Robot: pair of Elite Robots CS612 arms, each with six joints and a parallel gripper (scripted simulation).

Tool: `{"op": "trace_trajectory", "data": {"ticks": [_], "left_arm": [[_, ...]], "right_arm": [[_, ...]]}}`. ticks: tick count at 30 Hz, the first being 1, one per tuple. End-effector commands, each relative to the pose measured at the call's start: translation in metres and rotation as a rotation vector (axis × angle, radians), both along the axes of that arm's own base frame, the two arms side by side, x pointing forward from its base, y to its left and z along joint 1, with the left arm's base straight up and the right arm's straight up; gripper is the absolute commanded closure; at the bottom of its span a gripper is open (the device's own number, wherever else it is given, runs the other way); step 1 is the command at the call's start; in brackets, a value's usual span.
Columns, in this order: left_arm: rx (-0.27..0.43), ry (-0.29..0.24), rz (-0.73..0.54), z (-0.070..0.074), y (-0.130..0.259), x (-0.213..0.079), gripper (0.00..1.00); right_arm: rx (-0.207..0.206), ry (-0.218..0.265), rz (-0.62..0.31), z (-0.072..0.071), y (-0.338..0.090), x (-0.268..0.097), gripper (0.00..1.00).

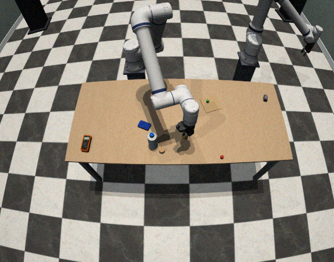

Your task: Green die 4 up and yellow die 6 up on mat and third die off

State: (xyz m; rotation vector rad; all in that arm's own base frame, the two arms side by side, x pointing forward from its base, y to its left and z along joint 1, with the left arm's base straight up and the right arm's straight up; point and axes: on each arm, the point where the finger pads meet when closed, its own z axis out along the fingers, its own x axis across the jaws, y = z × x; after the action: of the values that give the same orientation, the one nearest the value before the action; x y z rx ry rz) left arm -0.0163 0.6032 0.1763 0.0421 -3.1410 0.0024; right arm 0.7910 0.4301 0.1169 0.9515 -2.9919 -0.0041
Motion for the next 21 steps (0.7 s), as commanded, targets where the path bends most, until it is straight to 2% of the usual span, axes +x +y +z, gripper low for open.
{"op": "trace_trajectory", "data": {"ticks": [1,5,6,14,16,21], "left_arm": [[0.001,0.000,0.000,0.0007,0.0005,0.0001,0.00],[0.001,0.000,0.000,0.0007,0.0005,0.0001,0.00],[0.001,0.000,0.000,0.0007,0.0005,0.0001,0.00],[0.001,0.000,0.000,0.0007,0.0005,0.0001,0.00],[0.001,0.000,0.000,0.0007,0.0005,0.0001,0.00],[0.001,0.000,0.000,0.0007,0.0005,0.0001,0.00]], "right_arm": [[-0.002,-0.003,-0.123,0.0012,-0.0009,0.0011,0.60],[-0.002,-0.002,-0.296,0.0006,-0.0018,0.0008,0.60],[-0.002,-0.002,-0.298,0.0006,-0.0018,0.0008,0.60],[-0.003,-0.002,-0.611,-0.0007,-0.0017,-0.0001,0.60],[-0.003,-0.002,-0.611,-0.0007,-0.0017,-0.0001,0.60],[-0.003,-0.002,-0.827,-0.0016,-0.0003,-0.0008,0.60]]}}
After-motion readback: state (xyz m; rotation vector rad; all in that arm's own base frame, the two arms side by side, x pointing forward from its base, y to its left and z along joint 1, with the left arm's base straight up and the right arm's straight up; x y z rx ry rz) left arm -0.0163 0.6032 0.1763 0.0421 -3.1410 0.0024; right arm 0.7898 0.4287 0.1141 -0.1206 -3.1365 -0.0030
